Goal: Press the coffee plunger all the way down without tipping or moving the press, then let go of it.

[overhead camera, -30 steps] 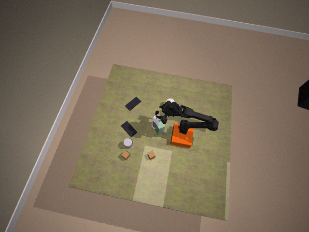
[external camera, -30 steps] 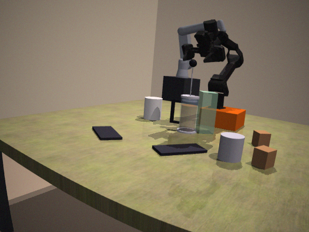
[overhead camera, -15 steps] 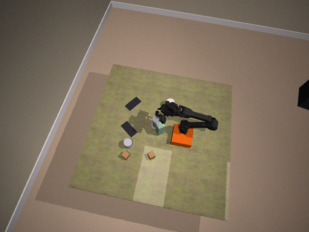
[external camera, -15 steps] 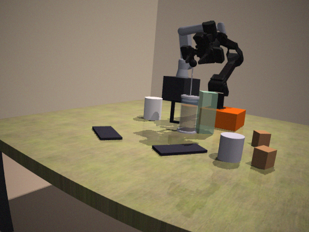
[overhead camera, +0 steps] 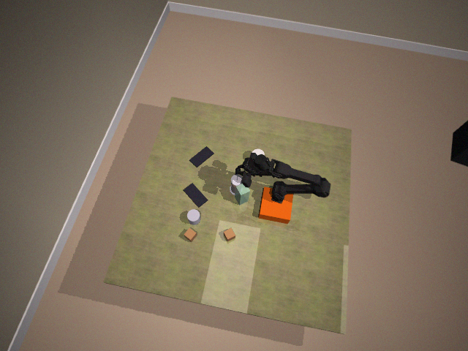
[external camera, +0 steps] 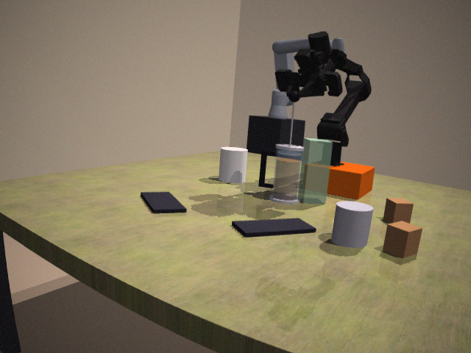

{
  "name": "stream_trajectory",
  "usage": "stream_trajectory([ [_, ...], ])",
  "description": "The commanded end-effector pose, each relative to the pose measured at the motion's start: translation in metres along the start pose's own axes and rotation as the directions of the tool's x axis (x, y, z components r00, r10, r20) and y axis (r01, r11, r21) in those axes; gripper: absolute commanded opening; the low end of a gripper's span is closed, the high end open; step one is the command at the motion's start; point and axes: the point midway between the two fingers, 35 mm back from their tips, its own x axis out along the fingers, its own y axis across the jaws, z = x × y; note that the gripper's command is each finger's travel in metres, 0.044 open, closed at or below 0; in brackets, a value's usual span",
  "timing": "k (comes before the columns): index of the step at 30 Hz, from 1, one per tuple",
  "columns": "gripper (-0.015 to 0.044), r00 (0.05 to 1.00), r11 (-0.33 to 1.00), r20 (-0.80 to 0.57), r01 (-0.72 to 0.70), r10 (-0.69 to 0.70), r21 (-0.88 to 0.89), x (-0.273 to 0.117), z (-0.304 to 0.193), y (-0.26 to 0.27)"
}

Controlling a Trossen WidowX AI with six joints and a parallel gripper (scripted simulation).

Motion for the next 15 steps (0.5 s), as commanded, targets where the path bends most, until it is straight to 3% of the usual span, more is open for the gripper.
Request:
stream_trajectory([
  [1,0.0122,1.0,1.0,0.0,-0.001,0.001,-0.003,0.002,-0.002,0.0],
  [15,0.0122,1.0,1.0,0.0,-0.001,0.001,-0.003,0.015,-0.02,0.0],
])
